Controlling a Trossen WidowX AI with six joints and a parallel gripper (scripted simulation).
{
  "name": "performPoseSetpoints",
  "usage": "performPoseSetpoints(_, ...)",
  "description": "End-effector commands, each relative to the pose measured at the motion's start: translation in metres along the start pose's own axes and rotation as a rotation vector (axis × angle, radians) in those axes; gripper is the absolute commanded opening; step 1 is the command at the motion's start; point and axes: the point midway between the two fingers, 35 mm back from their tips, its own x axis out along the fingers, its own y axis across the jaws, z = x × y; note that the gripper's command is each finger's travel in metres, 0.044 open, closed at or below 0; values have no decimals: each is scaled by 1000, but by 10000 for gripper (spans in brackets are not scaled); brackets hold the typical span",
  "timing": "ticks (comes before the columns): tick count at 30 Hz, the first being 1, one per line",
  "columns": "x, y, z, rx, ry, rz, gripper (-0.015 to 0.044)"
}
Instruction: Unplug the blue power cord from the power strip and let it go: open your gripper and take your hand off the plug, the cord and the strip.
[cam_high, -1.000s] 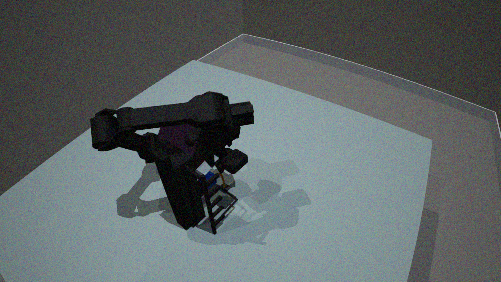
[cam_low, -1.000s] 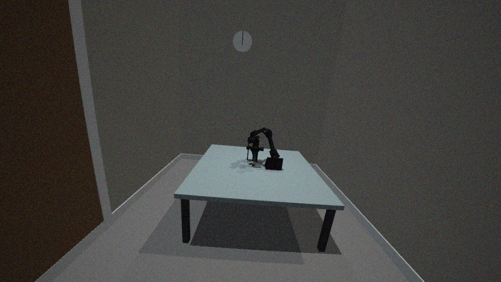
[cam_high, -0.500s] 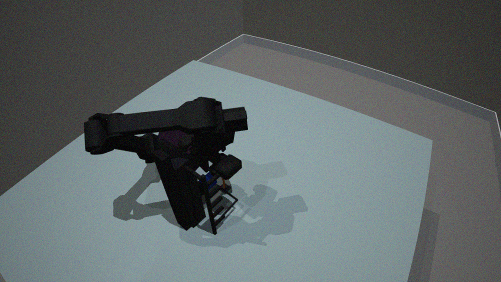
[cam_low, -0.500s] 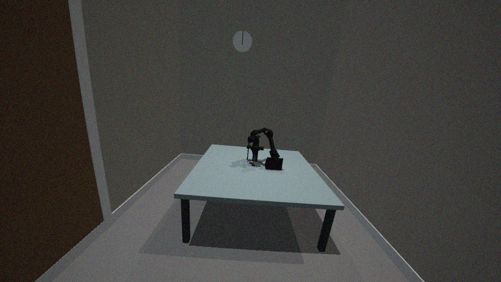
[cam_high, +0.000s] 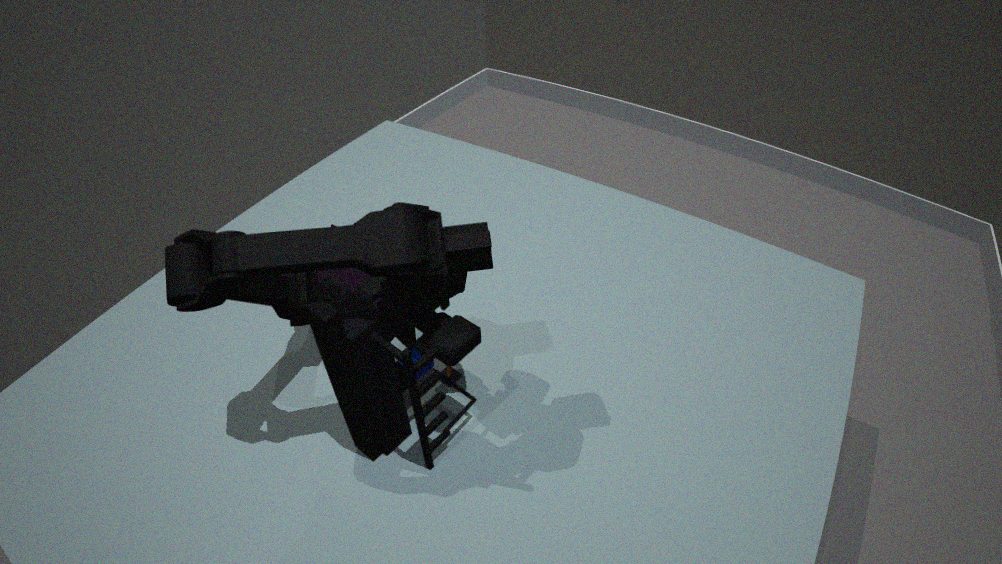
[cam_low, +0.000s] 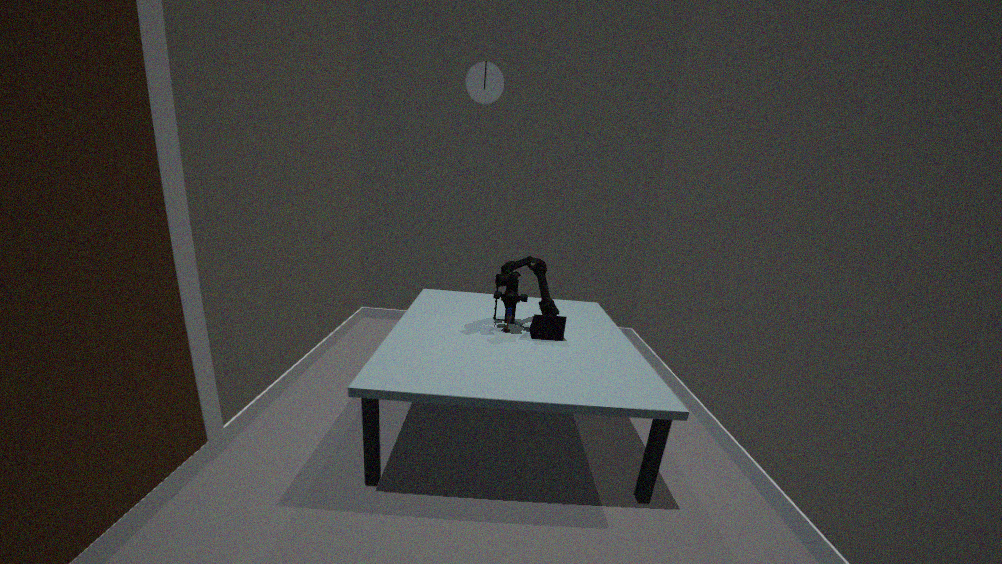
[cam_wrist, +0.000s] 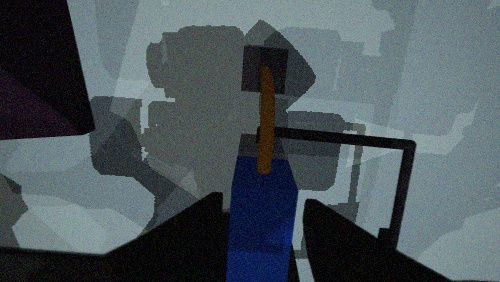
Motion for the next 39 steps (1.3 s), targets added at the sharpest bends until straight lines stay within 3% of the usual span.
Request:
performPoseSetpoints(1, 4, 1, -1, -2, 1, -4, 160)
performPoseSetpoints(5, 1, 0, 0, 0, 0, 1, 55)
performPoseSetpoints(13, 1, 0, 0, 0, 0, 1, 2)
performPoseSetpoints(39, -1, -2, 37, -1, -3, -2, 0)
